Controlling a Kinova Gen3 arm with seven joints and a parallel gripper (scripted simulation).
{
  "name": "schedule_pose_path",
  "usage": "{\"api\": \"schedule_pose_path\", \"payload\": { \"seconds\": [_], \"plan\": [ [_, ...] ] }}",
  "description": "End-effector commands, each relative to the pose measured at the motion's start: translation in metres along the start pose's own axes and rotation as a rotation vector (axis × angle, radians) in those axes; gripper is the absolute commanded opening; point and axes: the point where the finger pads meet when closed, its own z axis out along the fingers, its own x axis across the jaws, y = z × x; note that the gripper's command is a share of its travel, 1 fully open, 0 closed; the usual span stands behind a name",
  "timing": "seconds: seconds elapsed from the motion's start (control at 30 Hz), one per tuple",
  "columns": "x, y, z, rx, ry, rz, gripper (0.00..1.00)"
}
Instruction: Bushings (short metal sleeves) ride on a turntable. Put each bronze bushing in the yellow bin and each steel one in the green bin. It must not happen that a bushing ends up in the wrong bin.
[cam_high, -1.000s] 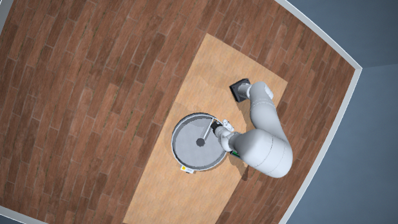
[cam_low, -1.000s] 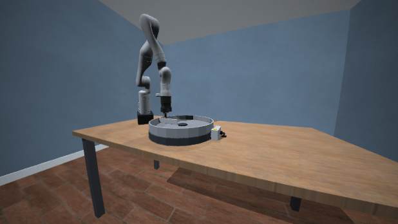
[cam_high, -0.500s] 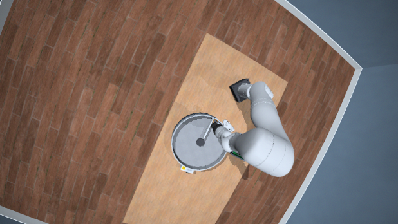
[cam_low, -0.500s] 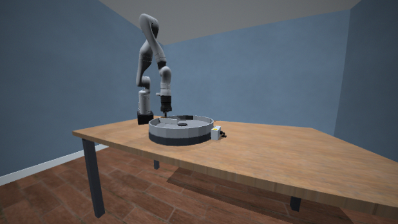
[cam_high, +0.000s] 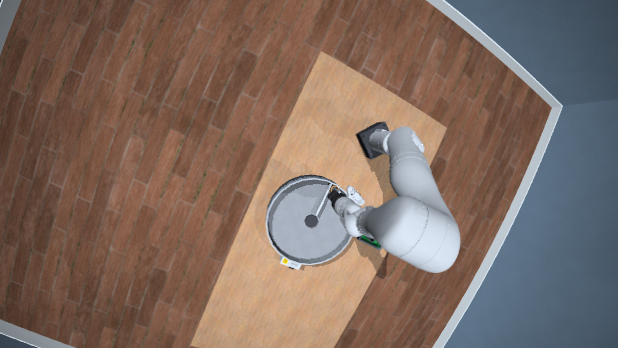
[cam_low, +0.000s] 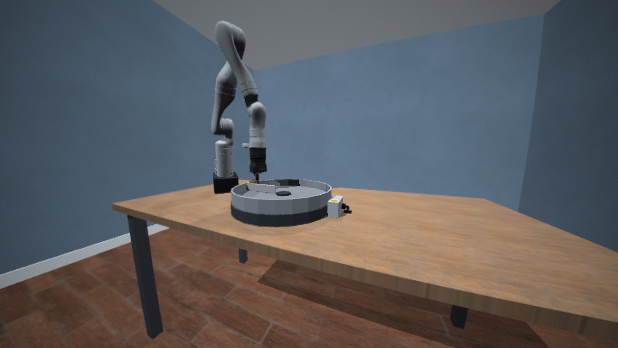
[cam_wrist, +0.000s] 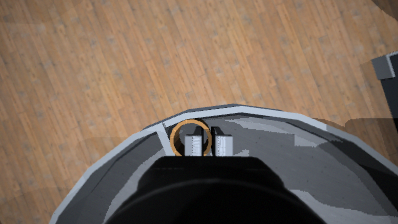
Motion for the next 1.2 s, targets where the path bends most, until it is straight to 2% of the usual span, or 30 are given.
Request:
{"api": "schedule_pose_path", "payload": {
  "seconds": [0.0,1.17],
  "plan": [
    [-0.0011,0.0007,-0.0011,-0.002,-0.001,0.003,0.0],
    [-0.0012,0.0007,-0.0102,-0.003,-0.001,0.003,0.0]
  ]
}}
